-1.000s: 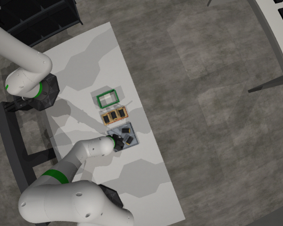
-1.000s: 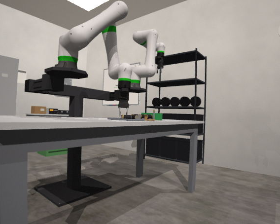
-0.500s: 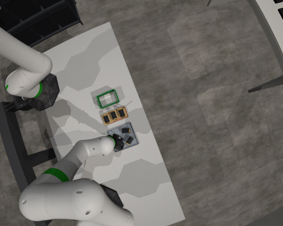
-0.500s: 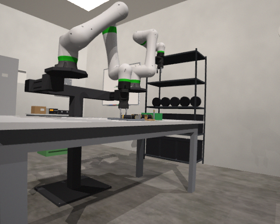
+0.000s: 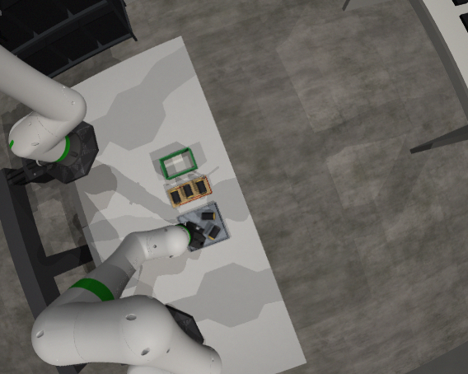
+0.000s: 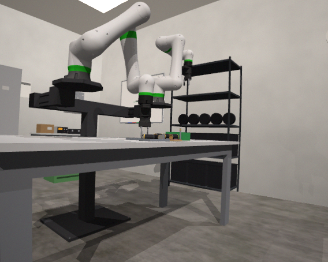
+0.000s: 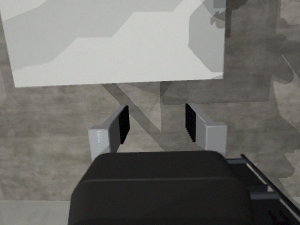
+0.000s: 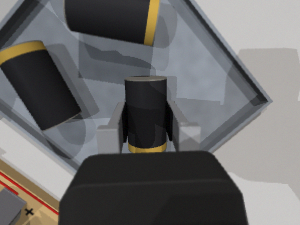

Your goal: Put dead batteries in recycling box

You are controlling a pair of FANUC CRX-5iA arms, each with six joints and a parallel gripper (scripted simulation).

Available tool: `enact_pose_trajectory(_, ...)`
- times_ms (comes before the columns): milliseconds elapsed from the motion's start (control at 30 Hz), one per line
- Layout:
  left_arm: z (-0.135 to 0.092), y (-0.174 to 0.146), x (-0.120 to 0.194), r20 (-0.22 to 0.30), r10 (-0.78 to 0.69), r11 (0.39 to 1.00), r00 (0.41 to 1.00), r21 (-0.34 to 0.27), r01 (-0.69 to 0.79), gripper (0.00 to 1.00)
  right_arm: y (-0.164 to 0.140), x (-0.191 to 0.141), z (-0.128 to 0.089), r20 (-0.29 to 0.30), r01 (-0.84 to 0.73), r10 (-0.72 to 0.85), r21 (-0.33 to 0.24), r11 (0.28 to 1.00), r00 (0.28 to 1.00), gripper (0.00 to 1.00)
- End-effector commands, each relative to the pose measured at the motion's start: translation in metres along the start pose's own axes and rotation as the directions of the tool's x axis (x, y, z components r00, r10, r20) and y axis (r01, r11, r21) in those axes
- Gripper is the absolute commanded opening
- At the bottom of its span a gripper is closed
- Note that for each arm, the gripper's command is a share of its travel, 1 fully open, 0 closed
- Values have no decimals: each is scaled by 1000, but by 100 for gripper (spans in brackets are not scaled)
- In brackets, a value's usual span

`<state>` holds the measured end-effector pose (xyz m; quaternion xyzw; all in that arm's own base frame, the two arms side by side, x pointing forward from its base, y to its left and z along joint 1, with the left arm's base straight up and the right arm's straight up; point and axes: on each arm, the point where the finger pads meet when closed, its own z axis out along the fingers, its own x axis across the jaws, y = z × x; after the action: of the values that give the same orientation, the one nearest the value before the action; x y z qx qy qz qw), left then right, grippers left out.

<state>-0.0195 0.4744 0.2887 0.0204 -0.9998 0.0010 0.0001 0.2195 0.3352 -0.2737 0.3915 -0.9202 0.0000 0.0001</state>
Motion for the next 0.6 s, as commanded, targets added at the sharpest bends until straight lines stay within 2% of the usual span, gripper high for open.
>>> enact_pose_trajectory(0,-1,0,0,0,0,1000,1000,-2,0,100,0,-1,-1,1,0,0,-1,1000,1000,57)
enact_pose_trajectory(367,-1,0,0,0,0,1000,1000,-2,0,100,0,-1,-1,1,0,0,-1,1000,1000,57)
enact_pose_trajectory(567,-1,0,0,0,0,1000,1000,-2,0,100,0,-1,-7,1,0,0,-1,1000,1000,57)
